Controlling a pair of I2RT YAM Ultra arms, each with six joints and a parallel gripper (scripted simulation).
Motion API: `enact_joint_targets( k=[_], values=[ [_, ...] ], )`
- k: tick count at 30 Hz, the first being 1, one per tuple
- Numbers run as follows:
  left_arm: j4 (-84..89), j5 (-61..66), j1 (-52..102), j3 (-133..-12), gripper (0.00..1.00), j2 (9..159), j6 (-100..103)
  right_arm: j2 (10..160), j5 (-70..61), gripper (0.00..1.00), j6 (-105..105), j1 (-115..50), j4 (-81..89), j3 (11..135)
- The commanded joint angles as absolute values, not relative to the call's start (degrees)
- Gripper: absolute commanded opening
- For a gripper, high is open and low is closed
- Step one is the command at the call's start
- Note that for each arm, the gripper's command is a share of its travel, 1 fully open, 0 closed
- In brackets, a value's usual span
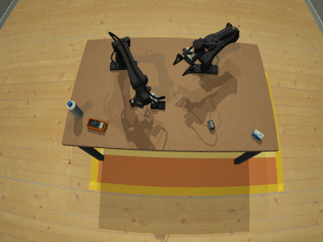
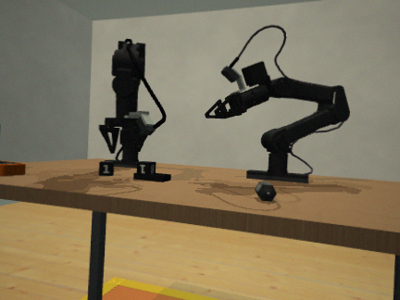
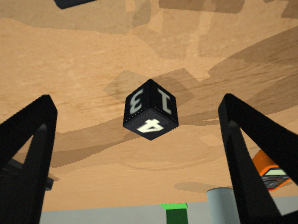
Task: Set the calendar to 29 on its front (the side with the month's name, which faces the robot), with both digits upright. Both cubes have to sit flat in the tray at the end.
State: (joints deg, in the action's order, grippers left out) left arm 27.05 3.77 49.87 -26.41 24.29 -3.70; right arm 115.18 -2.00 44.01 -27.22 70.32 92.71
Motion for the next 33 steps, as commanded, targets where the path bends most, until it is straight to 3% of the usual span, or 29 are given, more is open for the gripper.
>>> enact_joint_targets(
  k=[1, 33],
  values=[
    [26.85, 4.22, 49.63, -28.24, 1.0, 23.7, -3.82, 114.5, -2.52, 1.0, 44.57, -27.92, 71.51, 94.89],
    [26.85, 4.22, 49.63, -28.24, 1.0, 23.7, -3.82, 106.99, -1.01, 1.0, -16.34, -19.43, 66.46, 84.76]
  ],
)
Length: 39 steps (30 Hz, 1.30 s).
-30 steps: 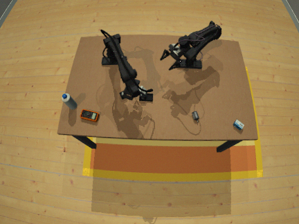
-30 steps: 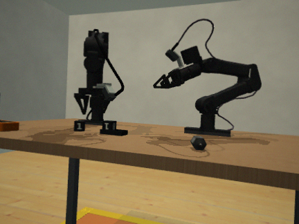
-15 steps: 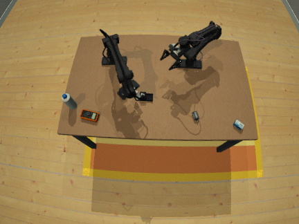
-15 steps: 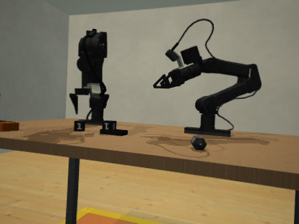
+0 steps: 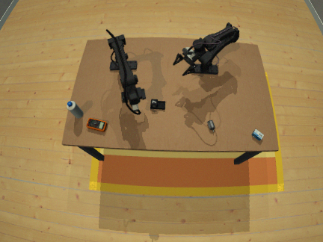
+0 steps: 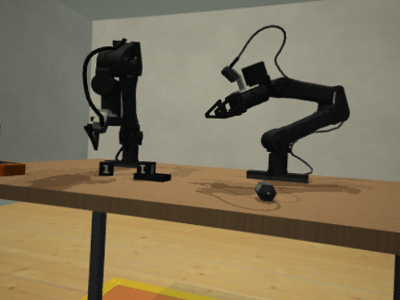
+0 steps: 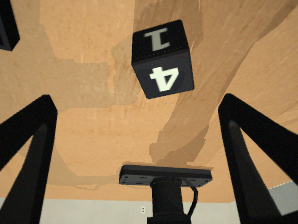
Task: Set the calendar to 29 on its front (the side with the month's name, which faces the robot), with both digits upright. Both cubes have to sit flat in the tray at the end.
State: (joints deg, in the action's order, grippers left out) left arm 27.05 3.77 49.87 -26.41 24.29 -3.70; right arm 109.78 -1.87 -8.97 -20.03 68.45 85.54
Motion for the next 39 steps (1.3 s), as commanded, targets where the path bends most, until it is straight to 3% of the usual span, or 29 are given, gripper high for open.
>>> enact_joint_targets(
  k=[1, 39],
  values=[
    [26.85, 4.22, 49.63, -28.24, 1.0, 23.7, -3.82, 106.76, -1.0, 1.0, -18.46, -19.1, 66.36, 84.46],
    [26.85, 4.22, 49.63, -28.24, 1.0, 23.7, -3.82, 96.44, 0.78, 1.0, -94.77, -8.41, 61.17, 71.2]
  ],
)
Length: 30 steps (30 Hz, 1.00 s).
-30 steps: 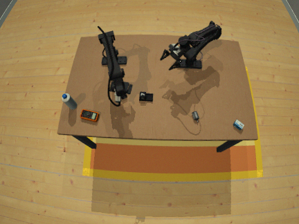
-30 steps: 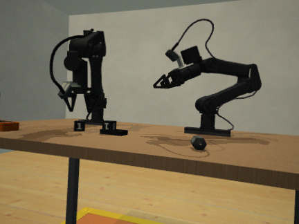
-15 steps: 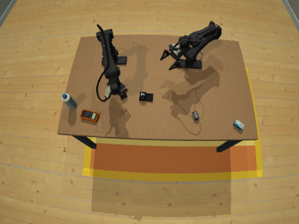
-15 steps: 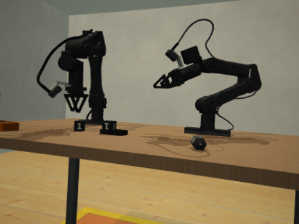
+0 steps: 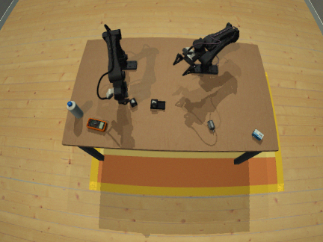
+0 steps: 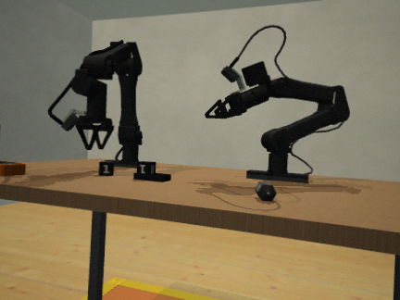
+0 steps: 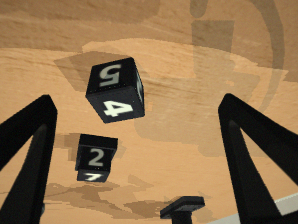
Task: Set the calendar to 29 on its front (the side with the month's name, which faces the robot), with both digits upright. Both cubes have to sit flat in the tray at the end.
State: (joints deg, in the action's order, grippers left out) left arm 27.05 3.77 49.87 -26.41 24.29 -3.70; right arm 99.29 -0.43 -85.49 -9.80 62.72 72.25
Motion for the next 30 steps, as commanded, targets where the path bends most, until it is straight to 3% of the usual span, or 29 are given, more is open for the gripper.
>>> enact_joint_targets(
  k=[1, 9, 30],
  values=[
    [26.85, 4.22, 49.63, -28.24, 1.0, 23.7, -3.82, 96.15, 0.82, 1.0, -96.9, -8.1, 61.02, 70.83],
    [26.85, 4.22, 49.63, -28.24, 1.0, 23.7, -3.82, 93.8, 1.33, 1.0, -112.17, -5.79, 59.94, 67.84],
    [26.85, 4.22, 49.63, -28.24, 1.0, 23.7, -3.82, 92.99, 2.07, 1.0, -113.83, -5.59, 59.68, 66.95]
  ],
)
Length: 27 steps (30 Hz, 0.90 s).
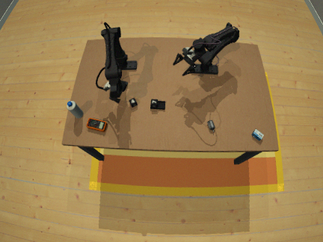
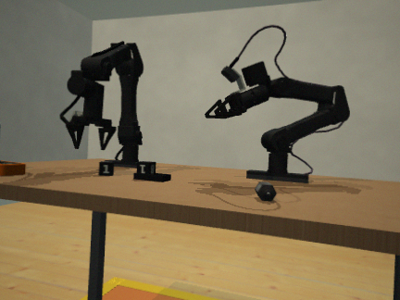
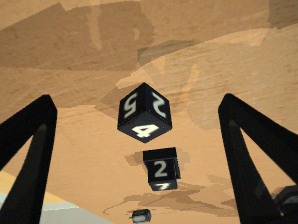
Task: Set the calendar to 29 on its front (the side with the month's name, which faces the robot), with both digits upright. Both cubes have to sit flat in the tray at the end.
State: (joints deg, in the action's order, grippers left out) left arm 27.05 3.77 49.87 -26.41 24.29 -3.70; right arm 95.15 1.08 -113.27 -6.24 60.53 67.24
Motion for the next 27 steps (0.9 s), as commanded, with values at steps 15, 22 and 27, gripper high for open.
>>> enact_joint_targets(
  k=[15, 22, 27],
  values=[
    [26.85, 4.22, 49.63, -28.24, 1.0, 23.7, -3.82, 95.22, -7.3, 0.64, -93.08, -9.84, 51.88, 70.63],
    [26.85, 4.22, 49.63, -28.24, 1.0, 23.7, -3.82, 97.32, -11.48, 0.64, -78.41, -12.56, 48.03, 73.07],
    [26.85, 4.22, 49.63, -28.24, 1.0, 23.7, -3.82, 98.73, -13.34, 0.64, -69.01, -14.37, 46.24, 74.81]
  ],
)
